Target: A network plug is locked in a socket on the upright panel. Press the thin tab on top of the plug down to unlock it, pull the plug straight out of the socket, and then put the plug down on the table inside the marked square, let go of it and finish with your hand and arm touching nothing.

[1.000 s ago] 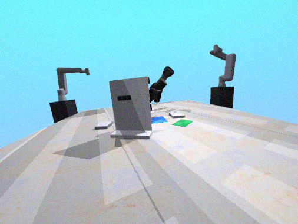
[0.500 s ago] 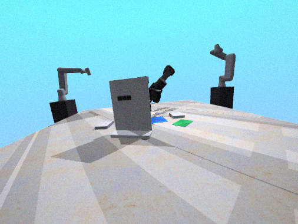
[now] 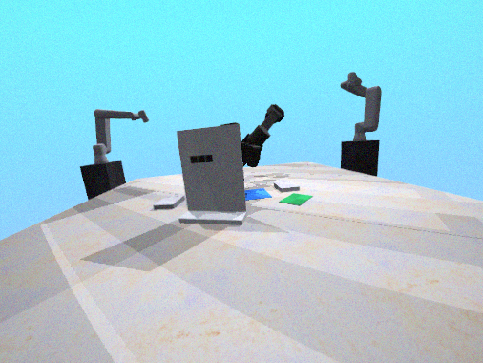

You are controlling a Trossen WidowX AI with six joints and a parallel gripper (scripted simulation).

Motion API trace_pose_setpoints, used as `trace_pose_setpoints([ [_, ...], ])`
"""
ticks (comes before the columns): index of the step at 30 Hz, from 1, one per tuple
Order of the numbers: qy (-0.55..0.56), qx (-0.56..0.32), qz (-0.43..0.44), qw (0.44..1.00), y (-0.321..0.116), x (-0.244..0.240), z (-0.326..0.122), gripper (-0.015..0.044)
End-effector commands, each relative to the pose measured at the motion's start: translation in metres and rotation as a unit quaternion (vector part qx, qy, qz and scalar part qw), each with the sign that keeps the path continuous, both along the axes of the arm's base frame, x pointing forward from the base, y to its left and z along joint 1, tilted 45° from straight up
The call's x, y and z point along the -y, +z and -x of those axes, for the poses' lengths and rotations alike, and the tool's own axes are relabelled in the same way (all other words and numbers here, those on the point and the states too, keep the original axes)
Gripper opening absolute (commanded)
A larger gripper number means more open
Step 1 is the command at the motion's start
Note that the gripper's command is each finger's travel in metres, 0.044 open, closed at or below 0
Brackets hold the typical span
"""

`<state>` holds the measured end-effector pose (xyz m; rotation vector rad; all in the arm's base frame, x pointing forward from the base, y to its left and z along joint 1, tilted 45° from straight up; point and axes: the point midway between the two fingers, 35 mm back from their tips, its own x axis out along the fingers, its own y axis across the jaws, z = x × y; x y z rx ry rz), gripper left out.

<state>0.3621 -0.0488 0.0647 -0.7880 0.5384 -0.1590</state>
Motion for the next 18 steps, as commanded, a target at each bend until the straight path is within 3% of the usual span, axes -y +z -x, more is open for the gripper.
trace_pose_setpoints([
  [1, 0.003, -0.004, 0.001, 1.000, -0.004, 0.000, -0.005, 0.0156],
  [18, 0.004, -0.003, 0.002, 1.000, -0.011, 0.003, -0.025, 0.0156],
])
